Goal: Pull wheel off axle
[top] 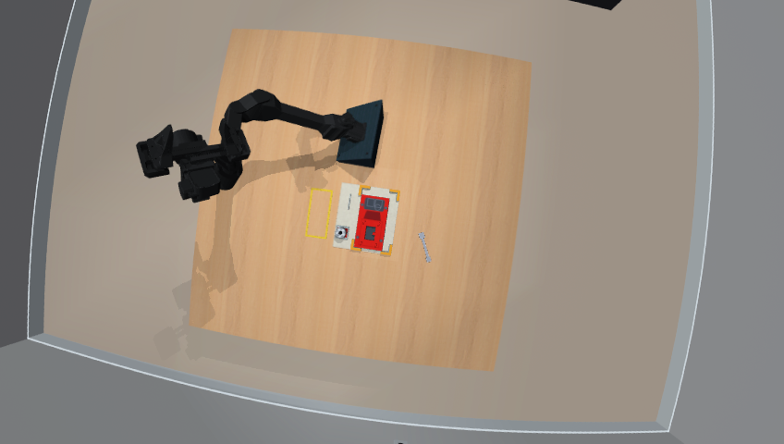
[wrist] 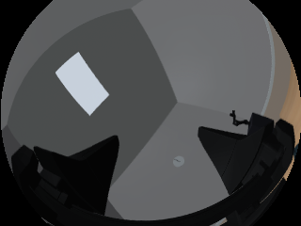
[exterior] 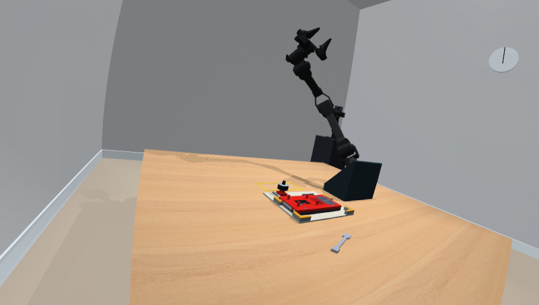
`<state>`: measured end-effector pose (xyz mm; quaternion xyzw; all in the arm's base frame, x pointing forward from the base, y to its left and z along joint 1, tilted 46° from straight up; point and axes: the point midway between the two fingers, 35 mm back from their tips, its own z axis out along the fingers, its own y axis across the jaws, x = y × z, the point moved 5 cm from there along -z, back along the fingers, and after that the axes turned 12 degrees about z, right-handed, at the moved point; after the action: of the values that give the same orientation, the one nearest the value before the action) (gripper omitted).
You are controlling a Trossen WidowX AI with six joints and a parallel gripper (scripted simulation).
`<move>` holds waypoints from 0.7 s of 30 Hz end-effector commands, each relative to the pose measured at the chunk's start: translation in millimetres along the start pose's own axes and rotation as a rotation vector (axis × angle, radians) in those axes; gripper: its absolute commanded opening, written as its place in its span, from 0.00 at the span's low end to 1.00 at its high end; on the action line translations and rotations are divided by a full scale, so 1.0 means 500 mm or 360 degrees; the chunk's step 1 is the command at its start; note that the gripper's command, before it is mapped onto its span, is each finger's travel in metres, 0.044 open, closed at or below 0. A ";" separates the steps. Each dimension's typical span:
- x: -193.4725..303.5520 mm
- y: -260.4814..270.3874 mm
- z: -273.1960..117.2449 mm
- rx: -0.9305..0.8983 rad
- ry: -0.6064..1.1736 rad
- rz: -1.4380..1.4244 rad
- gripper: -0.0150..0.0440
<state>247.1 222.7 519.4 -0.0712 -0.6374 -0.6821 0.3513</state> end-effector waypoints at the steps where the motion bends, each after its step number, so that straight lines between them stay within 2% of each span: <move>1: -0.002 0.001 0.000 -0.0006 -0.0001 0.0017 0.89; 4: -0.025 0.011 -0.005 -0.0092 -0.0009 0.0255 0.76; 21: -0.210 0.048 -0.060 -0.0773 0.0023 0.1851 0.76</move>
<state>332.3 236.5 489.2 -0.4309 -0.3794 -0.5399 0.6155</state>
